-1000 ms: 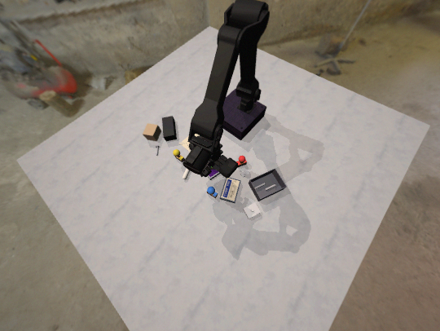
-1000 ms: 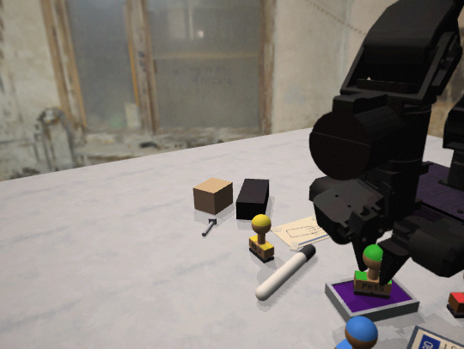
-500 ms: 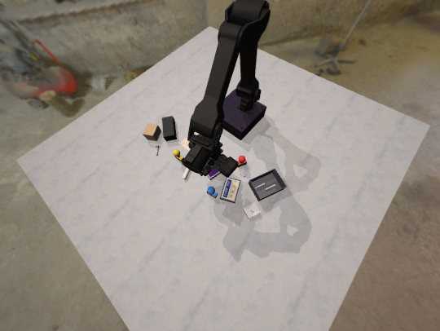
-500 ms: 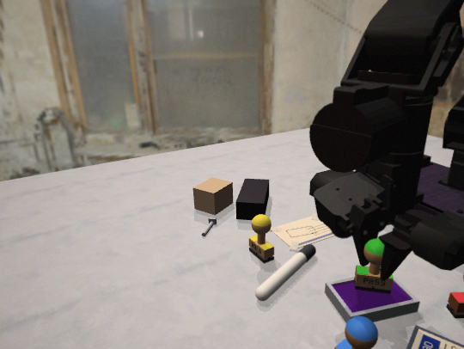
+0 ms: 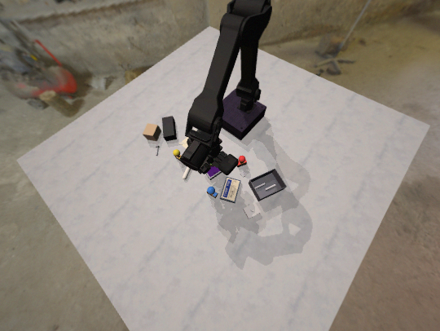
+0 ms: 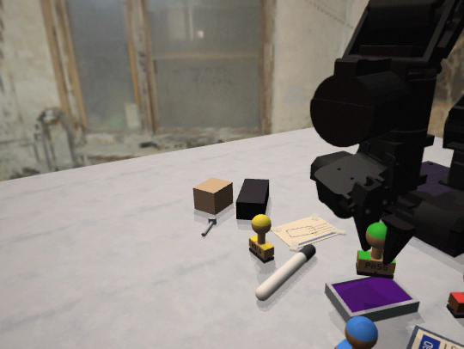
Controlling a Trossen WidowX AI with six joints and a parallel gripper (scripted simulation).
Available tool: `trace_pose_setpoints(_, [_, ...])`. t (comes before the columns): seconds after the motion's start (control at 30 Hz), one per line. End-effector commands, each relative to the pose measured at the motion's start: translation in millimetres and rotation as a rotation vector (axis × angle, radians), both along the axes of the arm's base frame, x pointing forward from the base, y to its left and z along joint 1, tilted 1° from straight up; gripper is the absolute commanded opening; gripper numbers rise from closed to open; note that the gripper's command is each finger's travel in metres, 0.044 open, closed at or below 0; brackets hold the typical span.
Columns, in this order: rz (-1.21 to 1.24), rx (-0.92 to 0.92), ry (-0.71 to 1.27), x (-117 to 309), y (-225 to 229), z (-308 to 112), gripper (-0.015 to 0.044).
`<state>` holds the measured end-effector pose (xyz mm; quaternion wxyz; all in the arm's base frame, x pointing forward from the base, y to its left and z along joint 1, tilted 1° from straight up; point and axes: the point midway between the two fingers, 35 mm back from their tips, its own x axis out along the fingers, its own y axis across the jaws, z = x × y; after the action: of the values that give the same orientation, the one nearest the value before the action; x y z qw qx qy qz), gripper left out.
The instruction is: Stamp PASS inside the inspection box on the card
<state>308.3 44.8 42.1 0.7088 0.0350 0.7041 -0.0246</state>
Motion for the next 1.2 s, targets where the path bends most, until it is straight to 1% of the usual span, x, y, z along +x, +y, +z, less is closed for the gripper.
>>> trace_pose_setpoints(0.0, [0.001, 0.004, -0.008, 2, 1, 9, 0.0000])
trace_pose_setpoints(0.47, [0.012, 0.004, -0.008, 0, -3, 26, 0.0000])
trace_pose_setpoints(0.8, [0.163, -0.004, -0.011, -3, -56, 25, 0.0000])
trace_pose_setpoints(1.17, [0.333, -0.011, -0.010, -16, -113, 24, 0.0000])
